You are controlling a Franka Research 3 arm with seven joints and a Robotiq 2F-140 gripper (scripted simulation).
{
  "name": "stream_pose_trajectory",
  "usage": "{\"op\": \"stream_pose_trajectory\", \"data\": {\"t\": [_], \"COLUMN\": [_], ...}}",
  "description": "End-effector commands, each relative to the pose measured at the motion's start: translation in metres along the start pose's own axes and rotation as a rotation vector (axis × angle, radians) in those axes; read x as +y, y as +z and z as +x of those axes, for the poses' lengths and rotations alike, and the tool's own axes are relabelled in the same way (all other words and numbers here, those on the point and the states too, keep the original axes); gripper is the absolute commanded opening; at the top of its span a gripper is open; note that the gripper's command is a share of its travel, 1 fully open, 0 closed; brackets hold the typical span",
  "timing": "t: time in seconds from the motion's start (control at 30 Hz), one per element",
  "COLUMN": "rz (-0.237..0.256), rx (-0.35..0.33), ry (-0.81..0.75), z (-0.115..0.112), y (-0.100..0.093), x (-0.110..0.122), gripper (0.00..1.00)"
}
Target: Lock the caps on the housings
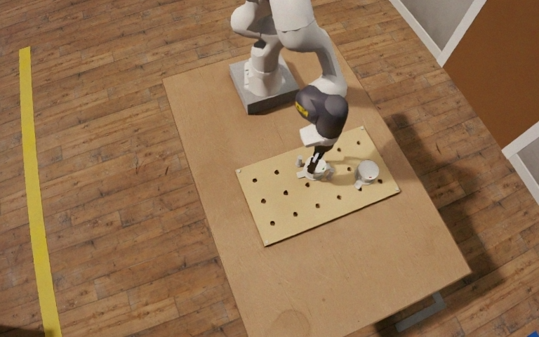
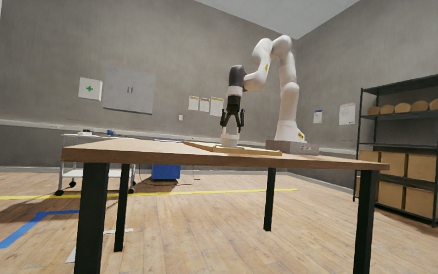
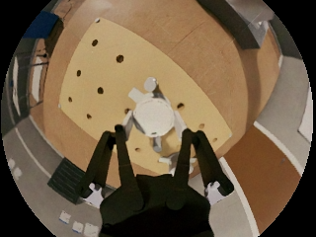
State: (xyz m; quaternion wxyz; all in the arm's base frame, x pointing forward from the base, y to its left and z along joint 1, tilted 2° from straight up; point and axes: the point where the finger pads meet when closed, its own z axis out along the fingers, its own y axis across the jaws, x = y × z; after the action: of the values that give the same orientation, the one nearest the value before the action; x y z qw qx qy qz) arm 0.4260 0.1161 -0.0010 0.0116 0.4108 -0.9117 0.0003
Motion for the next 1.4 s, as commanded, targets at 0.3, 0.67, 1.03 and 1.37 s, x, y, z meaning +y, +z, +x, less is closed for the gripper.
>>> {"op": "stream_pose_trajectory", "data": {"t": [0.3, 0.67, 1.03, 1.37], "rz": [-0.013, -0.012, -0.012, -0.012], "rx": [-0.003, -0.004, -0.005, -0.005], "ry": [-0.150, -0.369, -0.498, -0.498], "z": [0.0013, 0.0013, 0.0013, 0.0013], "y": [0.0008, 0.0008, 0.0008, 0.0008], "x": [0.0000, 0.0000, -0.0001, 0.0003], "gripper": [0.10, 0.10, 0.10, 0.10]}}
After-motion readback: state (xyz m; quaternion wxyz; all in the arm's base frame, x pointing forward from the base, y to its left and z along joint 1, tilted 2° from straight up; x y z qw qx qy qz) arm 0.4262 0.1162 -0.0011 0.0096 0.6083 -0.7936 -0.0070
